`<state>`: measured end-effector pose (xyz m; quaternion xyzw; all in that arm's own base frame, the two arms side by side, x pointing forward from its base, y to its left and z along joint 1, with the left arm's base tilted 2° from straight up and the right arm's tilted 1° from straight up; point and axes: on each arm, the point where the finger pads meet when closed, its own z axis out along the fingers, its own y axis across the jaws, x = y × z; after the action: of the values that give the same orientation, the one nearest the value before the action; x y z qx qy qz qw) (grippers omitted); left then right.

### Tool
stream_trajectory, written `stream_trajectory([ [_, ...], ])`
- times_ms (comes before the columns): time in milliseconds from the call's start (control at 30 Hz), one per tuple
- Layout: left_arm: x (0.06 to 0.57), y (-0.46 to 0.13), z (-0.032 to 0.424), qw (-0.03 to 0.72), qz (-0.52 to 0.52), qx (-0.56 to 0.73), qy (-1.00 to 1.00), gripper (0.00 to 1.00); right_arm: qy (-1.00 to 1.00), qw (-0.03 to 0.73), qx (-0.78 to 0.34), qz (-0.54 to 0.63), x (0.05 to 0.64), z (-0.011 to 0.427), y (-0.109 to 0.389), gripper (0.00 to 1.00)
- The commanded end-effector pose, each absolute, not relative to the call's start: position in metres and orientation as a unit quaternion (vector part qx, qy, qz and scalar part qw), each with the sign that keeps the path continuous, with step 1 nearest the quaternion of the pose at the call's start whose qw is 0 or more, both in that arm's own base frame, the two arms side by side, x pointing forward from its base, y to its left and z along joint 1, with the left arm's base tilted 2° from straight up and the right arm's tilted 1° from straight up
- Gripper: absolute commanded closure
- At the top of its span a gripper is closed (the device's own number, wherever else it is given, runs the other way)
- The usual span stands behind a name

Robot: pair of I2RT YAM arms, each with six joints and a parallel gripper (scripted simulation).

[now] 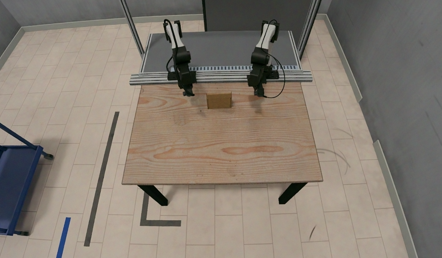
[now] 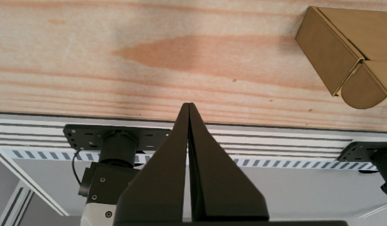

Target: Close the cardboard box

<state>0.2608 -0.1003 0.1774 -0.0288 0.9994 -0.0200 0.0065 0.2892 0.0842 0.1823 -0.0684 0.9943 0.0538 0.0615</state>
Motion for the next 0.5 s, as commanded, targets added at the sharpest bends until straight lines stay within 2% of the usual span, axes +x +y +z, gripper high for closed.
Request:
stream_trajectory([
  [0, 0.261, -0.1, 0.18, 0.011, -0.022, -0.026, 0.999, 0.99, 0.999, 0.029, -0.015, 0.023, 0.285, 0.184, 0.08, 0.99],
  [267, 0.261, -0.1, 0.18, 0.011, -0.022, -0.026, 0.999, 0.99, 1.0, 0.004, 0.029, 0.003, 0.285, 0.183, 0.078, 0.99],
  [300, 0.259, -0.108, 0.166, -0.006, -0.018, -0.025, 0.999, 0.2, 1.0, 0.004, 0.031, 0.003, 0.286, 0.183, 0.077, 0.99],
  [467, 0.255, -0.129, 0.158, -0.001, -0.017, -0.026, 1.0, 0.2, 0.999, 0.005, 0.031, 0.003, 0.283, 0.184, 0.076, 0.99],
])
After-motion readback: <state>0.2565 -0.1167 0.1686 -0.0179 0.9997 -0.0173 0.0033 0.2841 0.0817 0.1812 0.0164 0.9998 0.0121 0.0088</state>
